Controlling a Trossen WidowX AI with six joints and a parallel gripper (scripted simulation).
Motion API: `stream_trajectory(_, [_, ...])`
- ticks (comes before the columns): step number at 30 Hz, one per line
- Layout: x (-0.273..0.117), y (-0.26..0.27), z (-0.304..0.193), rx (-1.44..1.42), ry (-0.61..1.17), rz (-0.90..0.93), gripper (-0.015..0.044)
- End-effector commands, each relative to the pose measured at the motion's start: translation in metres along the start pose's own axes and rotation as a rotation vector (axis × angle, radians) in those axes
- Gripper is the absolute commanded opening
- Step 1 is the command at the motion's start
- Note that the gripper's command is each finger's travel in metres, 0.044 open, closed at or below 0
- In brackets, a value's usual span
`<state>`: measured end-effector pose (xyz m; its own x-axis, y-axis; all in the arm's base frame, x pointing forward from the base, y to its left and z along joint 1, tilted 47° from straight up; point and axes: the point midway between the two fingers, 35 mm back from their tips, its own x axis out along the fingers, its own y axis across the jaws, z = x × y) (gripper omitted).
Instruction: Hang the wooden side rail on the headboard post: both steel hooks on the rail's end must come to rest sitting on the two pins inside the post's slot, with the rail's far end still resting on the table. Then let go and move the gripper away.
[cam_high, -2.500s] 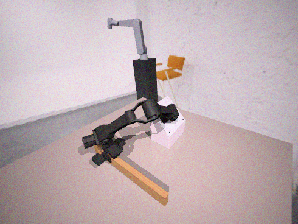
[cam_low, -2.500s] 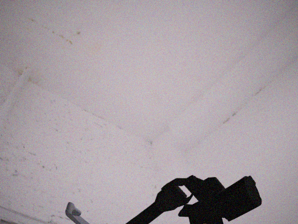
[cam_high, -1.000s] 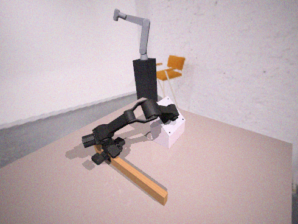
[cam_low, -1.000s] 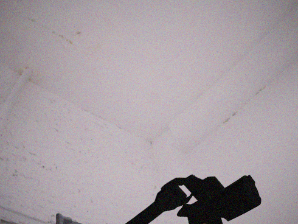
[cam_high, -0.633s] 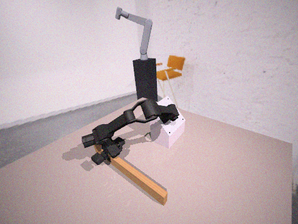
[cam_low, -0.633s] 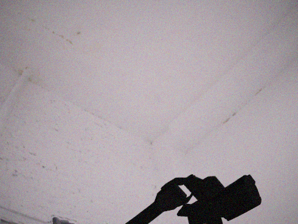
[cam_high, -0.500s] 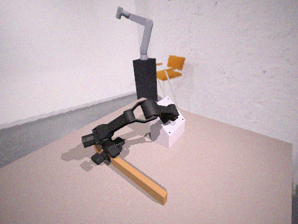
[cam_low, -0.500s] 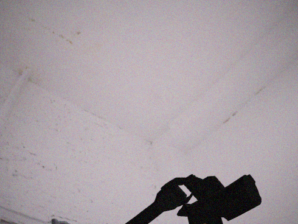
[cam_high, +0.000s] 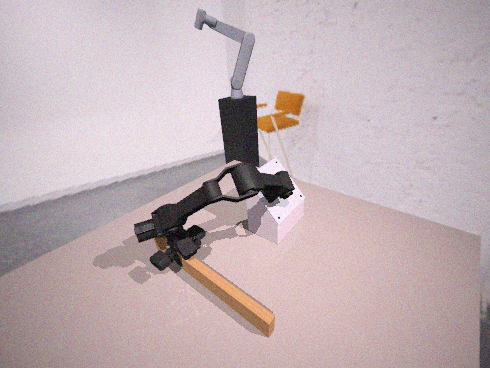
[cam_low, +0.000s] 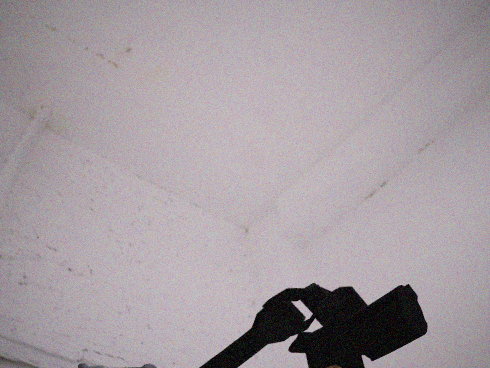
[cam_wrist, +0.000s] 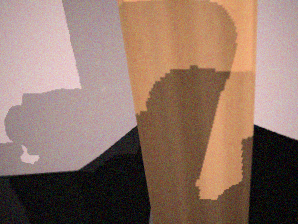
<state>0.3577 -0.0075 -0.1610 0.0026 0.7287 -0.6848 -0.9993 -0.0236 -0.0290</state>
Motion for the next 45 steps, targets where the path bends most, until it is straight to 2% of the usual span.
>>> stream_trajectory(1, [-0.0051,-0.0033,-0.0039,-0.002,0.007,-0.013,0.0])
stream_trajectory(45, [-0.005,-0.0028,-0.0082,-0.002,0.007,-0.014,0.0])
